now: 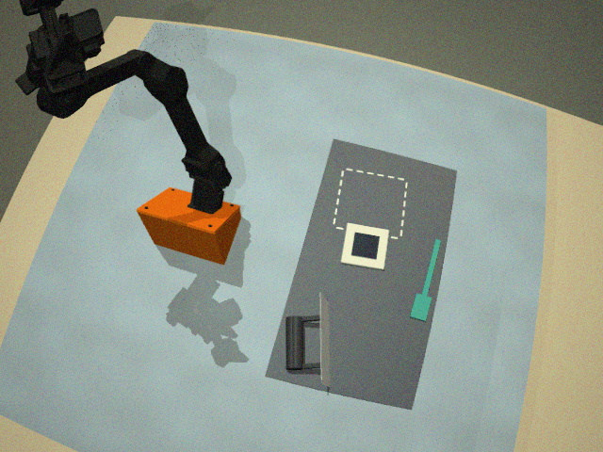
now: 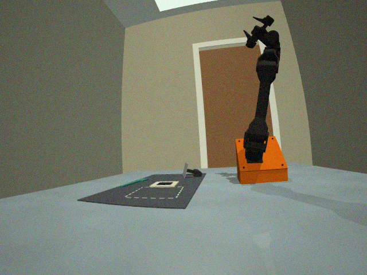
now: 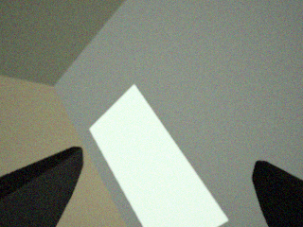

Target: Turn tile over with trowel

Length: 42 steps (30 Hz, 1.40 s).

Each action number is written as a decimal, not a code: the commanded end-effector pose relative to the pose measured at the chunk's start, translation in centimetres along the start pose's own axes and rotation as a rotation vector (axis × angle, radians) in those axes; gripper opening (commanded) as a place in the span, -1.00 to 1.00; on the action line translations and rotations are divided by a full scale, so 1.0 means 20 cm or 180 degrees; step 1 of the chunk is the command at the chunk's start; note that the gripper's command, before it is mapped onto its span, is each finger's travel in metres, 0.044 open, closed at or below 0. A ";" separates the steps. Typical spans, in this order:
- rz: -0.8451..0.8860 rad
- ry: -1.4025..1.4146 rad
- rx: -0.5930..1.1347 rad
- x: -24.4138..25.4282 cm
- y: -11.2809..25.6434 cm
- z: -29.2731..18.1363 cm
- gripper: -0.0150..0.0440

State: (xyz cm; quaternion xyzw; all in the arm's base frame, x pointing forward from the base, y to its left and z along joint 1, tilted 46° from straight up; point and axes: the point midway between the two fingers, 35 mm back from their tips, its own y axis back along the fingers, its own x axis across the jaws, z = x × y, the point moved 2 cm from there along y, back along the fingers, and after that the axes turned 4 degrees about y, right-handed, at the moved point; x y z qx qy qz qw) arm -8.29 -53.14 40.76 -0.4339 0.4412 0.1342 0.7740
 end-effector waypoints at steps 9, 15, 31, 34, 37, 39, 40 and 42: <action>0.0137 -0.0621 0.0180 0.20 -0.08 -0.05 0.06; 0.0321 -0.1222 0.0380 0.42 -0.14 -0.07 -0.15; 0.0955 -0.2714 0.1024 1.09 -0.24 -0.02 -0.15; 0.1097 -0.2973 0.1167 1.22 -0.24 0.01 -0.15; 0.1244 -0.3222 0.1319 1.35 -0.23 0.05 -0.15; 0.1346 -0.3382 0.1424 1.43 -0.23 0.08 -0.15; 0.1398 -0.3460 0.1478 1.48 -0.22 0.10 -0.15; 0.1504 -0.3615 0.1591 1.56 -0.21 0.13 -0.15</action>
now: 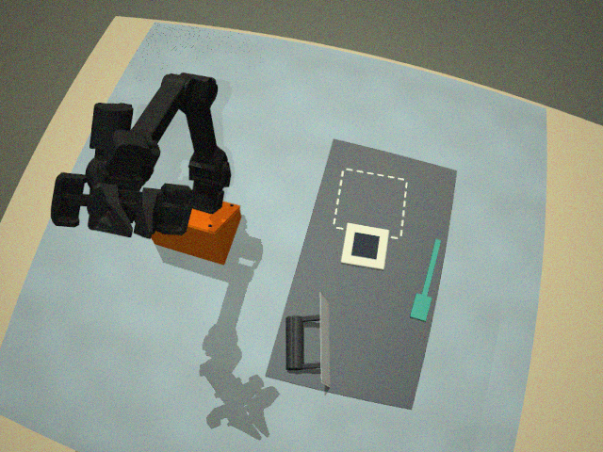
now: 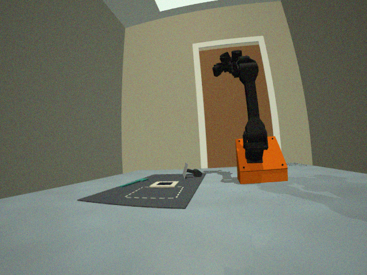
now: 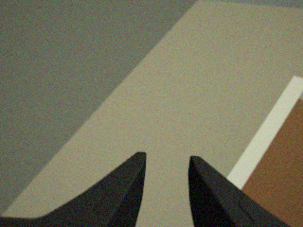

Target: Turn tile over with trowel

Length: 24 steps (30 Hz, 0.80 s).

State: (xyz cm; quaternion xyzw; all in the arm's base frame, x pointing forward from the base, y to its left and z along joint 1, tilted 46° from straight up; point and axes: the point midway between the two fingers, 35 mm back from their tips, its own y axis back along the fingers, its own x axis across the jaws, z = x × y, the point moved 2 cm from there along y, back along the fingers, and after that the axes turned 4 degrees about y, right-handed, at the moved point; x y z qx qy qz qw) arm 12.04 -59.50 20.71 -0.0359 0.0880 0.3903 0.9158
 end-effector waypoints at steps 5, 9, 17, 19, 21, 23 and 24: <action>0.0279 -0.0622 0.0509 0.27 -0.10 -0.22 -0.15; 0.0422 -0.0916 0.0793 0.43 -0.14 -0.32 -0.15; 0.0689 -0.1459 0.1422 0.76 -0.15 -0.52 -0.15; 0.0750 -0.1583 0.1592 0.84 -0.15 -0.57 -0.15; 0.0809 -0.1704 0.1767 0.93 -0.14 -0.61 -0.15; 0.0865 -0.1819 0.1947 1.01 -0.12 -0.66 -0.15; 0.0892 -0.1874 0.2038 1.05 -0.11 -0.68 -0.15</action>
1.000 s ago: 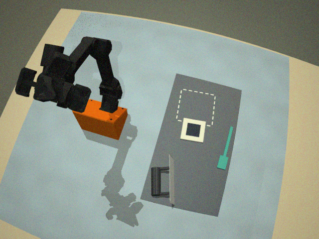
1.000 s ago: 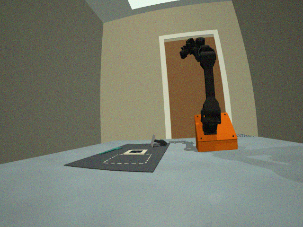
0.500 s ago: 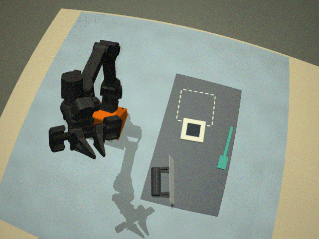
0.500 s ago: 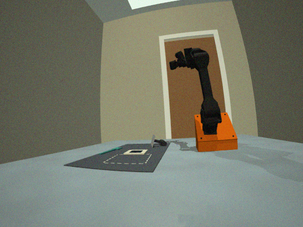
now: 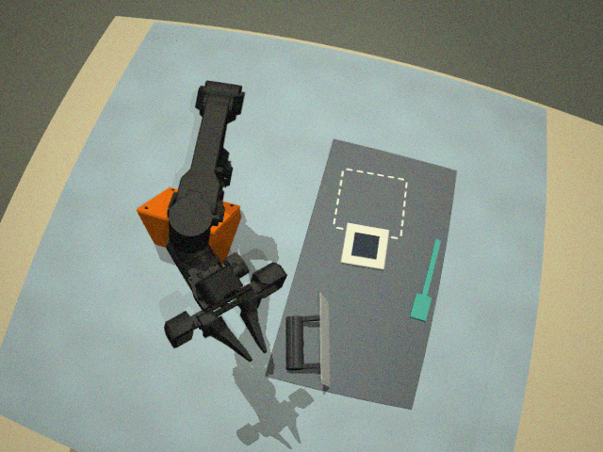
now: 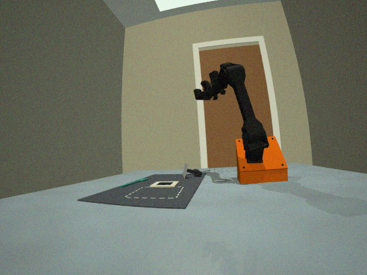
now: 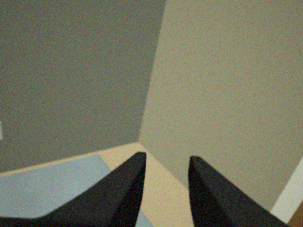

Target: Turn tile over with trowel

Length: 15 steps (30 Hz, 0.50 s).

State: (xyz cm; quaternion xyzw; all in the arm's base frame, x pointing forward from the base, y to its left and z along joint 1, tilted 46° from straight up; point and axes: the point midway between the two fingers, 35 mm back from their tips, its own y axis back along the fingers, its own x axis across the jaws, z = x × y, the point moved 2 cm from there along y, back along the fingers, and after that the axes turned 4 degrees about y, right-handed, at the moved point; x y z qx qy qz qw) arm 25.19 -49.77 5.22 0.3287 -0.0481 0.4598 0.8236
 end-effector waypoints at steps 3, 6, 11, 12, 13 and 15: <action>0.0092 -0.0363 0.0523 0.14 -0.09 -0.23 -0.15; 0.0130 -0.0533 0.0802 0.21 -0.13 -0.35 -0.15; 0.0164 -0.0799 0.1280 0.34 -0.16 -0.54 -0.15; 0.0167 -0.0850 0.1377 0.37 -0.16 -0.58 -0.15; 0.0168 -0.0899 0.1475 0.40 -0.16 -0.62 -0.15; 0.0166 -0.0994 0.1672 0.45 -0.16 -0.69 -0.15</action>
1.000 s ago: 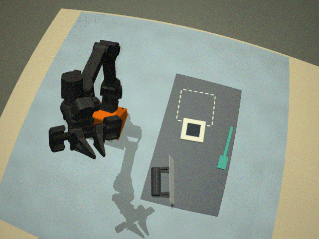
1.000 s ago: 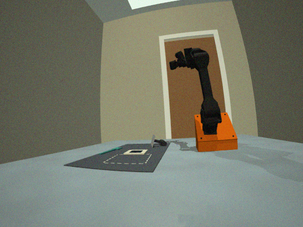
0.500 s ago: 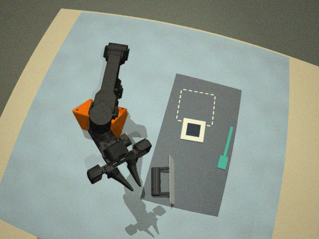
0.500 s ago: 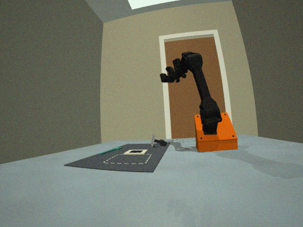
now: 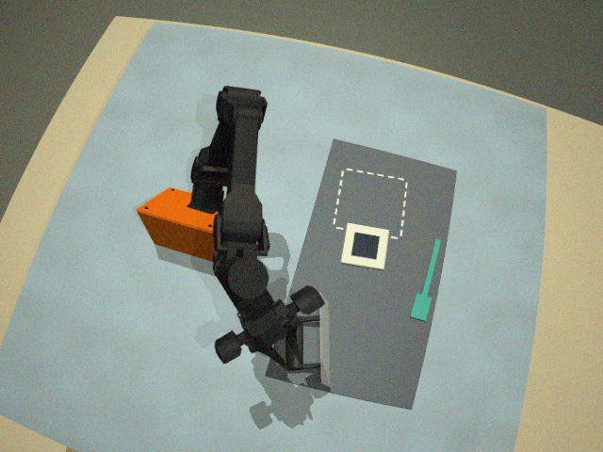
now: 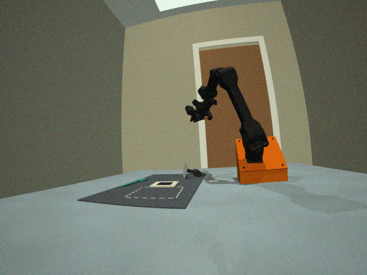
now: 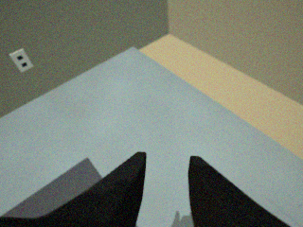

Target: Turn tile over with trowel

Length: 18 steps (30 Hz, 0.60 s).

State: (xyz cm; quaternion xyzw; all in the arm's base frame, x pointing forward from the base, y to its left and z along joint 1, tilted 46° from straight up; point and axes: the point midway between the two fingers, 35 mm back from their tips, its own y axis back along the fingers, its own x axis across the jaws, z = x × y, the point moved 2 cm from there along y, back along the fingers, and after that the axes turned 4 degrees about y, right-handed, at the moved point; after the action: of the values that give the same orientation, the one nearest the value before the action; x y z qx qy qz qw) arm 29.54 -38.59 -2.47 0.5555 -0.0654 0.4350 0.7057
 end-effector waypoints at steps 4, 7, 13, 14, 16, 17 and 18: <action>-0.0053 -0.0352 0.0662 0.09 -0.11 -0.28 -0.15; -0.0095 -0.0494 0.0956 0.13 -0.14 -0.40 -0.15; -0.0225 -0.0759 0.1544 0.22 -0.17 -0.65 -0.15; -0.0252 -0.0801 0.1642 0.23 -0.17 -0.69 -0.15; -0.0313 -0.0883 0.1838 0.26 -0.17 -0.77 -0.15; -0.0346 -0.0923 0.1935 0.27 -0.16 -0.81 -0.15; -0.0380 -0.0962 0.2032 0.28 -0.16 -0.85 -0.15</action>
State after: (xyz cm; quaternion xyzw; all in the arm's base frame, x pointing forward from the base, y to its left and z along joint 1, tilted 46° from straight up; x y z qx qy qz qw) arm 29.21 -23.51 -7.49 0.7806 -0.0126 0.3297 0.5309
